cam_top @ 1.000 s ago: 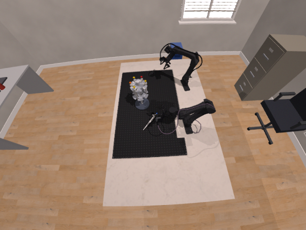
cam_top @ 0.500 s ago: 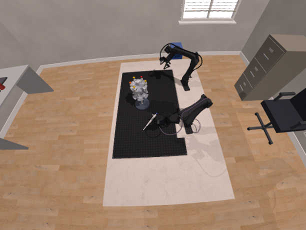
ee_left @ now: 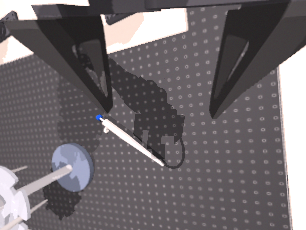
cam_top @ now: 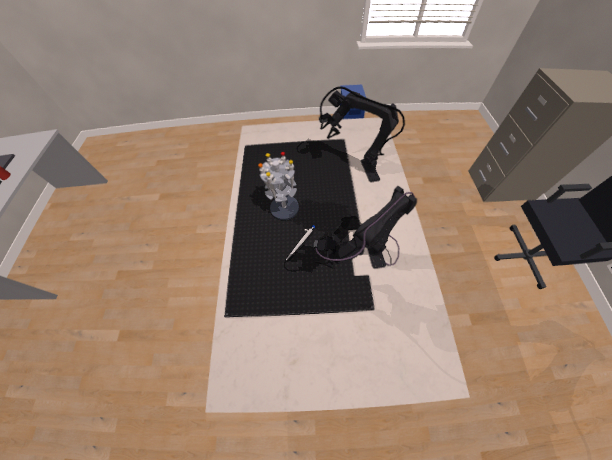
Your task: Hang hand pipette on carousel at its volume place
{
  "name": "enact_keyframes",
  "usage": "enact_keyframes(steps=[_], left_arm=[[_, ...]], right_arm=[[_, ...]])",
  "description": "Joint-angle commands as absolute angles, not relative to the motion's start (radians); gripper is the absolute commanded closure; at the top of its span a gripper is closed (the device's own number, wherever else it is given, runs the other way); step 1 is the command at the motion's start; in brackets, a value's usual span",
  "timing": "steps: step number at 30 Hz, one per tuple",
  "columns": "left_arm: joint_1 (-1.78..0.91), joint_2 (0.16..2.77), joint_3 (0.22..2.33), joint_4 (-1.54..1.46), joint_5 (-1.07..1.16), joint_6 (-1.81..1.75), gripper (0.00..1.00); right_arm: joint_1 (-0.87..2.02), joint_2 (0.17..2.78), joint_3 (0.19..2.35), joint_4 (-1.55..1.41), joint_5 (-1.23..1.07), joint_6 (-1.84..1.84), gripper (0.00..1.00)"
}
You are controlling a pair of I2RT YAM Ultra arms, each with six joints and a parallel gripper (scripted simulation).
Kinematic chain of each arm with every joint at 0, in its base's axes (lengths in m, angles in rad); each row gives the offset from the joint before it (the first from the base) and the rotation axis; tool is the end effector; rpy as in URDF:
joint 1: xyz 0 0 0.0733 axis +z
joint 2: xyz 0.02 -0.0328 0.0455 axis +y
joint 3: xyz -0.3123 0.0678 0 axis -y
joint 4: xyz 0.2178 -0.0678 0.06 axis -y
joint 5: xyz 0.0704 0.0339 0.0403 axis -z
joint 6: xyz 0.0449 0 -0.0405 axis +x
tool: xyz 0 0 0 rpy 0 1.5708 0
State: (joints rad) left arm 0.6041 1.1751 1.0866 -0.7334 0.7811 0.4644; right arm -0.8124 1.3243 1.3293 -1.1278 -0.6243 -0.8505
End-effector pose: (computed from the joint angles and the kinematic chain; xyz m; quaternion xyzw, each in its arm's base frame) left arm 0.1748 0.0836 0.3724 0.0788 0.8682 -0.1327 0.4715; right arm 0.1625 -0.1317 0.3864 -0.0859 0.9264 0.0456 0.3637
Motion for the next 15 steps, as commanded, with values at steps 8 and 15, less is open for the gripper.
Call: enact_keyframes(steps=[8,15], left_arm=[[0.564,1.301,1.321,-1.076,0.652,0.836,0.0],[0.396,1.438,1.45,-1.137,0.529,0.637,0.46]], right_arm=[[-0.822,1.317,1.342,-1.104,-0.648,-0.857,0.0],[-0.822,1.317,1.342,-1.104,-0.648,-0.857,0.0]])
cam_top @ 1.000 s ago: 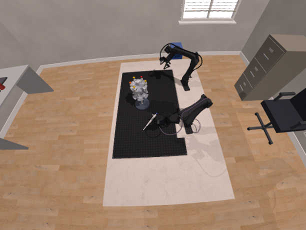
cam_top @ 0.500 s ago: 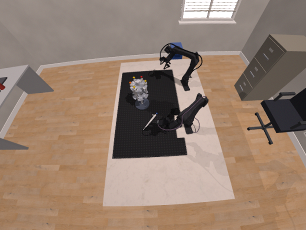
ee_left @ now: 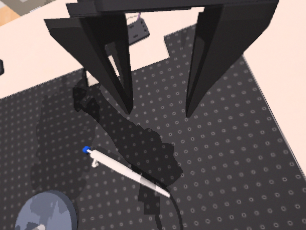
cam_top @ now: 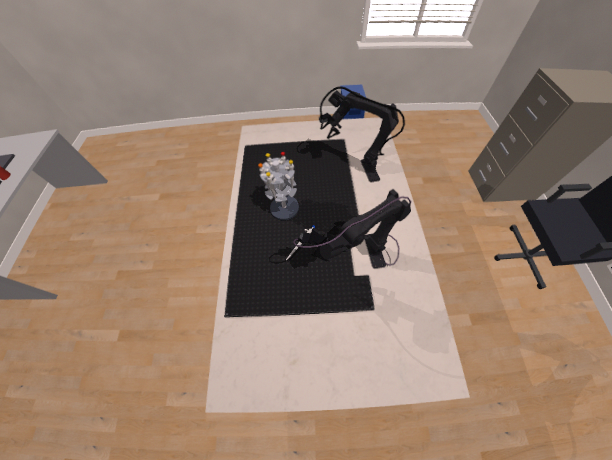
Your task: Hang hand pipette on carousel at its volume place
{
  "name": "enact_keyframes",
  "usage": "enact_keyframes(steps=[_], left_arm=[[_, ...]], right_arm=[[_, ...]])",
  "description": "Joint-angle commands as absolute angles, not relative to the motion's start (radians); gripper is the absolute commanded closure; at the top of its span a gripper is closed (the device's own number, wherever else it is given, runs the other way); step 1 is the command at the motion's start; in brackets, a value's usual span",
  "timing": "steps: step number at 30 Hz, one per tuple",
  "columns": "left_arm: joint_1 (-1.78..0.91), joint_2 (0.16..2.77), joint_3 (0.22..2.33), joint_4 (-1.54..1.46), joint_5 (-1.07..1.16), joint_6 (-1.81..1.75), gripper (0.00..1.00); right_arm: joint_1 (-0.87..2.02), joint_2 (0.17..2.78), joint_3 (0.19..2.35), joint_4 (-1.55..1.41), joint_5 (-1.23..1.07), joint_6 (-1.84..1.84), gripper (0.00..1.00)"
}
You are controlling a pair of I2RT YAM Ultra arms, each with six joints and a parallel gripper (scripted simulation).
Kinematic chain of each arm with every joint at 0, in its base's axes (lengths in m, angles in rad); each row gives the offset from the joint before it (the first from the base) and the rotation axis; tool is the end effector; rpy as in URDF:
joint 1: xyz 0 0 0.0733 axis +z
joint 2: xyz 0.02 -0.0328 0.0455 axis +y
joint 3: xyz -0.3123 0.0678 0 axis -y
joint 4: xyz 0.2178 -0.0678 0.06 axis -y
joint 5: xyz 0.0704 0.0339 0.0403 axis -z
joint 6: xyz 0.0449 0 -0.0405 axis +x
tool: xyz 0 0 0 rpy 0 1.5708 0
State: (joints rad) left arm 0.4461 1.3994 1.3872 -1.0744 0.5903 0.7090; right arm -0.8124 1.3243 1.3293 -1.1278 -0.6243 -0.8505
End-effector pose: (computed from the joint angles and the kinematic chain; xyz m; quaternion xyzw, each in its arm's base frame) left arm 0.2225 0.0799 0.3884 0.1909 0.9117 -0.1114 0.3464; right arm 0.1625 -0.1317 0.3864 -0.0859 0.9264 0.0456 0.3637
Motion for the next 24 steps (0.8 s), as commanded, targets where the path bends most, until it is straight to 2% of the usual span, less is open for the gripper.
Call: enact_keyframes(steps=[1,9,24], left_arm=[[0.366,1.463,1.472,-1.15,0.508,0.606,0.46],[0.131,1.667,1.668,-1.29,0.321,0.407,0.46],[-0.227,1.94,1.897,-1.458,0.044,0.114,0.46]], right_arm=[[-0.822,1.317,1.342,-1.104,-0.648,-0.857,0.0],[-0.822,1.317,1.342,-1.104,-0.648,-0.857,0.0],[-0.822,1.317,1.342,-1.104,-0.648,-0.857,0.0]])
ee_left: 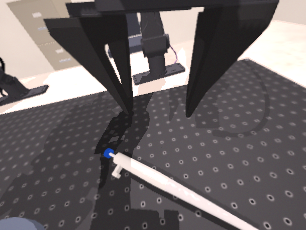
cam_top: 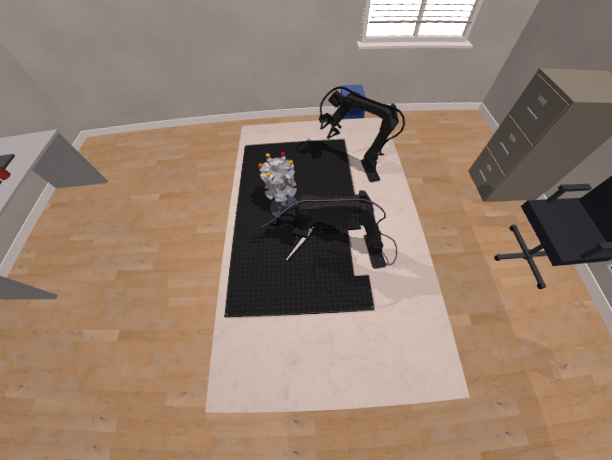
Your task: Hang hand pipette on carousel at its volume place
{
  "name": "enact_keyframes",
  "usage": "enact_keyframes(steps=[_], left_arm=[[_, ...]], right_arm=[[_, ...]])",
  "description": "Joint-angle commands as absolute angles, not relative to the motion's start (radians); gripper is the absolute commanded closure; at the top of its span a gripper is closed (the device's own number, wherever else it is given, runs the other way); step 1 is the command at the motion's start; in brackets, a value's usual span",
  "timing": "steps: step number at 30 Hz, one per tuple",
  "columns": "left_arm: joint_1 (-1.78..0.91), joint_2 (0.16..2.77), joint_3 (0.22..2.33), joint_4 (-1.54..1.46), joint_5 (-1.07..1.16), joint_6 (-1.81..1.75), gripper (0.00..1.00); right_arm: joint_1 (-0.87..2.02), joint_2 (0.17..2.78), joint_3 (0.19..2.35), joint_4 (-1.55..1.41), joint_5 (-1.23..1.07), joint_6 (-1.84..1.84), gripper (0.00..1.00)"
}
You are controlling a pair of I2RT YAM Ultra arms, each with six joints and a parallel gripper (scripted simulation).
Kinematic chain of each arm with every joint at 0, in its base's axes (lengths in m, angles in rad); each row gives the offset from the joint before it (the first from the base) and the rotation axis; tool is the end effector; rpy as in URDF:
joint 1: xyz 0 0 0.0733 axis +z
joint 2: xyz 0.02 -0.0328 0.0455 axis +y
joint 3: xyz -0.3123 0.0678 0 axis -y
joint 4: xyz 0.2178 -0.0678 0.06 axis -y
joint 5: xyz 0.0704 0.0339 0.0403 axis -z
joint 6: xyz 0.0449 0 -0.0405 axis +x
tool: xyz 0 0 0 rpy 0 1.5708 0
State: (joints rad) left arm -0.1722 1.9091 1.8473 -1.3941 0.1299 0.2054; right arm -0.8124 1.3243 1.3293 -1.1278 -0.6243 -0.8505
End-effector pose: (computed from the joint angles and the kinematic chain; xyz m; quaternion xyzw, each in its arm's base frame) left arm 0.3516 -0.0659 0.3456 0.1906 0.9778 -0.0638 0.0584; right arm 0.1625 -0.1317 0.3864 -0.0859 0.9264 0.0456 0.3637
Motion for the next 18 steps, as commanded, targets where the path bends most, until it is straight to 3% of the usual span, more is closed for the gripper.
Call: enact_keyframes(steps=[1,11,18], left_arm=[[-0.257,1.963,1.917,-1.474,0.016,0.092,0.46],[-0.334,1.994,1.941,-1.478,-0.007,-0.01,0.46],[-0.347,2.004,1.945,-1.48,-0.013,0.251,0.46]], right_arm=[[-0.822,1.317,1.342,-1.104,-0.648,-0.857,0.0],[-0.822,1.317,1.342,-1.104,-0.648,-0.857,0.0],[-0.822,1.317,1.342,-1.104,-0.648,-0.857,0.0]])
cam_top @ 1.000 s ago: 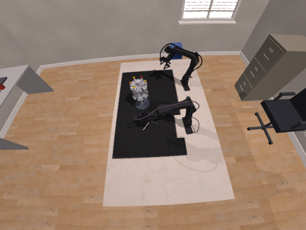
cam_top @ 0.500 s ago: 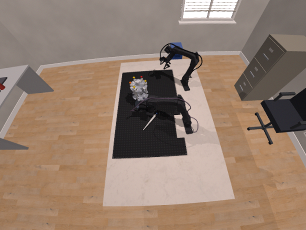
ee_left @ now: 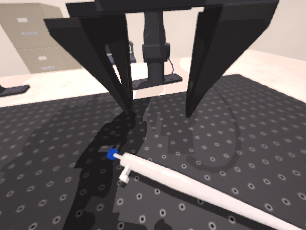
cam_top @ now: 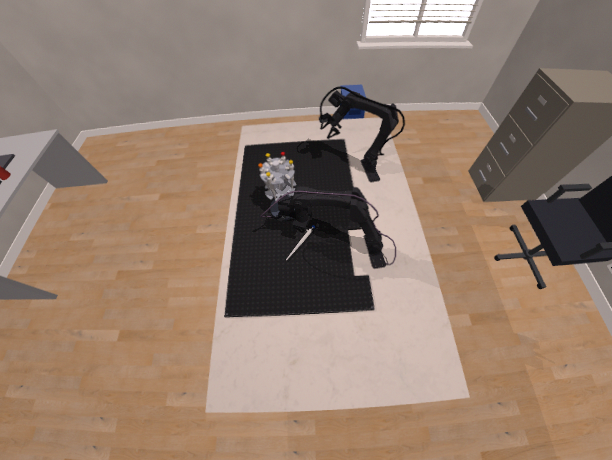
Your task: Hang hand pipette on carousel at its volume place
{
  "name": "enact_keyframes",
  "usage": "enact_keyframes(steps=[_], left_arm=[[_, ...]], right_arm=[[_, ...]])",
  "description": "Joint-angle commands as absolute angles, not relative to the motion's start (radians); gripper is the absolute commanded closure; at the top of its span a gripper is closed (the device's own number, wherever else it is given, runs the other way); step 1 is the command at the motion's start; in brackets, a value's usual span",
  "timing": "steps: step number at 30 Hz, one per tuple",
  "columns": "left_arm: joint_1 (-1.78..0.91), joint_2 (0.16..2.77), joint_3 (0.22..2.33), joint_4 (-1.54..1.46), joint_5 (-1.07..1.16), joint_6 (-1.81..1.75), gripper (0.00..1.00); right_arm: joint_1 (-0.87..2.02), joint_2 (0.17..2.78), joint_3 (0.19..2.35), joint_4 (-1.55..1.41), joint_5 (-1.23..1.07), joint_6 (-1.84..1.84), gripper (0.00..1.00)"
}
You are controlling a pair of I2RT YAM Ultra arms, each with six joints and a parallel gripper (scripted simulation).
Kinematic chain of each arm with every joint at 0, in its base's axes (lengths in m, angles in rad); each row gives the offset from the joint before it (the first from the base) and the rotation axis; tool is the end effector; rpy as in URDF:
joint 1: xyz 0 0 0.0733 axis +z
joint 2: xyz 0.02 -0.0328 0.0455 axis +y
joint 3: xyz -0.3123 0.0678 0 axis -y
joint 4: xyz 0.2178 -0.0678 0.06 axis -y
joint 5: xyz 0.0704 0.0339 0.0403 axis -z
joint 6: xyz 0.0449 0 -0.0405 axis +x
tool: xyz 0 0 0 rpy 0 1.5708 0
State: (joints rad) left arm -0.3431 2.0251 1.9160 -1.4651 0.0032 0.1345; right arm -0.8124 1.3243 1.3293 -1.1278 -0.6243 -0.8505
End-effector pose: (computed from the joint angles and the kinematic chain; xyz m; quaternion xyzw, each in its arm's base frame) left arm 0.3577 -0.1268 0.3201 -0.2365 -0.9716 0.0014 0.0019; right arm 0.1625 -0.1317 0.3864 -0.0859 0.9264 0.0456 0.3637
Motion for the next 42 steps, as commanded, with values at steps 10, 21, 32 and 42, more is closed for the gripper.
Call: enact_keyframes(steps=[10,21,32,42], left_arm=[[-0.347,2.004,1.945,-1.479,-0.007,0.532,0.46],[-0.348,2.003,1.943,-1.478,-0.007,0.928,0.46],[-0.348,2.003,1.943,-1.479,-0.006,1.248,0.46],[-0.347,2.004,1.944,-1.479,-0.002,1.536,0.46]], right_arm=[[-0.822,1.317,1.342,-1.104,-0.648,-0.857,0.0],[-0.822,1.317,1.342,-1.104,-0.648,-0.857,0.0],[-0.822,1.317,1.342,-1.104,-0.648,-0.857,0.0],[-0.822,1.317,1.342,-1.104,-0.648,-0.857,0.0]])
